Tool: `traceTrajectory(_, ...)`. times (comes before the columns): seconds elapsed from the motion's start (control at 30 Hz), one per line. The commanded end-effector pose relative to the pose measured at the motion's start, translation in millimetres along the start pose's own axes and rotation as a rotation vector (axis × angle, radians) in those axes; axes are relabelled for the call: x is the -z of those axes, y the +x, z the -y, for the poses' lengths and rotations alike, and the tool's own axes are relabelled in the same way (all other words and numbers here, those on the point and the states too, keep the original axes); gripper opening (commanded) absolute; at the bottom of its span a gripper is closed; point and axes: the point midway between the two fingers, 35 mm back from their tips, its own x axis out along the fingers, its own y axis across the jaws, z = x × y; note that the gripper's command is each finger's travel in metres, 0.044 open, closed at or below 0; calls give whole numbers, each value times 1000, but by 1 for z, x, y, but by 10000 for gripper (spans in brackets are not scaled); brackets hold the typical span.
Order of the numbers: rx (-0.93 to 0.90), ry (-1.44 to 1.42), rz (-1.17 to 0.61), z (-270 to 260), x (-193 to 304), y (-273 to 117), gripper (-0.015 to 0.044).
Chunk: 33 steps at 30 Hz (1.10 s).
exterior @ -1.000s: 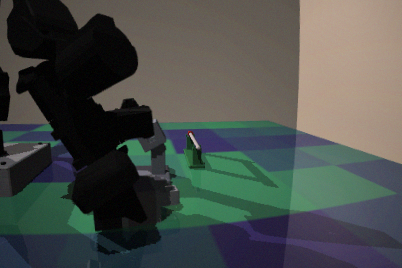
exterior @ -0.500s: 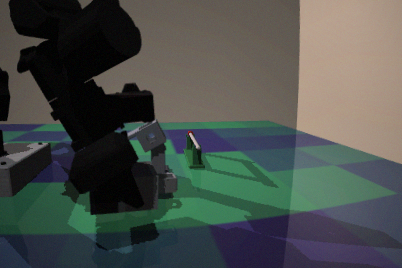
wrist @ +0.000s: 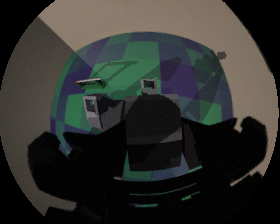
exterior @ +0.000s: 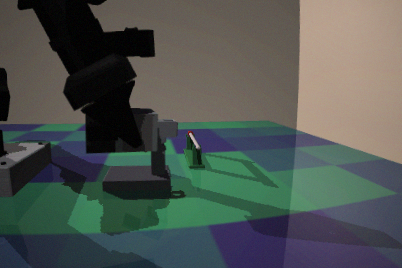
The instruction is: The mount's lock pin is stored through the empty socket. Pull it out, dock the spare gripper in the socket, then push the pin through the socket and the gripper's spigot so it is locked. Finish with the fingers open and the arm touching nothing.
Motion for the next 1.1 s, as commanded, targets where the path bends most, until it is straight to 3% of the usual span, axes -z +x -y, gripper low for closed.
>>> traceTrajectory(0.0, 14, -14, 21, 0, -12, -19, 0)
traceTrajectory(0.47, -4, 12, 6, -3, -7, -14, 0)
traceTrajectory(1.07, -316, 488, -121, -48, 2, -14, 0)
